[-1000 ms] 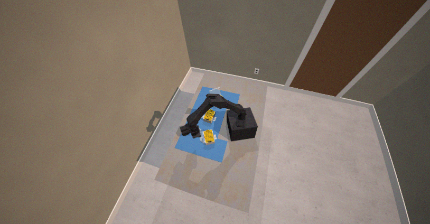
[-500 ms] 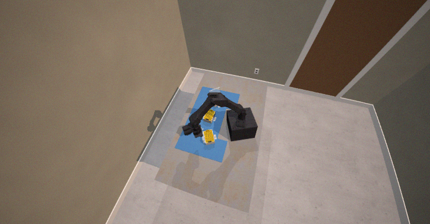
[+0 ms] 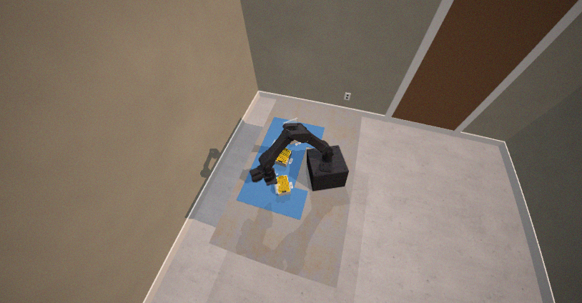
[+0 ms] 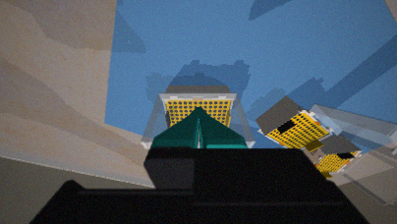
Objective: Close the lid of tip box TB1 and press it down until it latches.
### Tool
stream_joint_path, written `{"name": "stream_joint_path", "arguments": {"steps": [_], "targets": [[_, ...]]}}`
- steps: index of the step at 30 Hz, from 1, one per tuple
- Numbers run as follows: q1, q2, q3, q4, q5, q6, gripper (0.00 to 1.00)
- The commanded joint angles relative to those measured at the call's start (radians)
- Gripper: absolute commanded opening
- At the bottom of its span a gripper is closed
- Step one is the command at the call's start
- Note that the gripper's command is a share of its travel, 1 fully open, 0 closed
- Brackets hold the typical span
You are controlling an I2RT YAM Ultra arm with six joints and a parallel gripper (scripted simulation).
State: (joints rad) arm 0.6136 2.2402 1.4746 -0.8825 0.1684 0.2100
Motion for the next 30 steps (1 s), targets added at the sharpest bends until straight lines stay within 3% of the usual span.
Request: {"name": "stream_joint_path", "arguments": {"steps": [1,30], "targets": [[0.006,-0.037,-0.009,0.01,-0.001,0.003,0.0],[0.029,-0.158,-0.188,0.063,-0.002,0.026,0.0]]}}
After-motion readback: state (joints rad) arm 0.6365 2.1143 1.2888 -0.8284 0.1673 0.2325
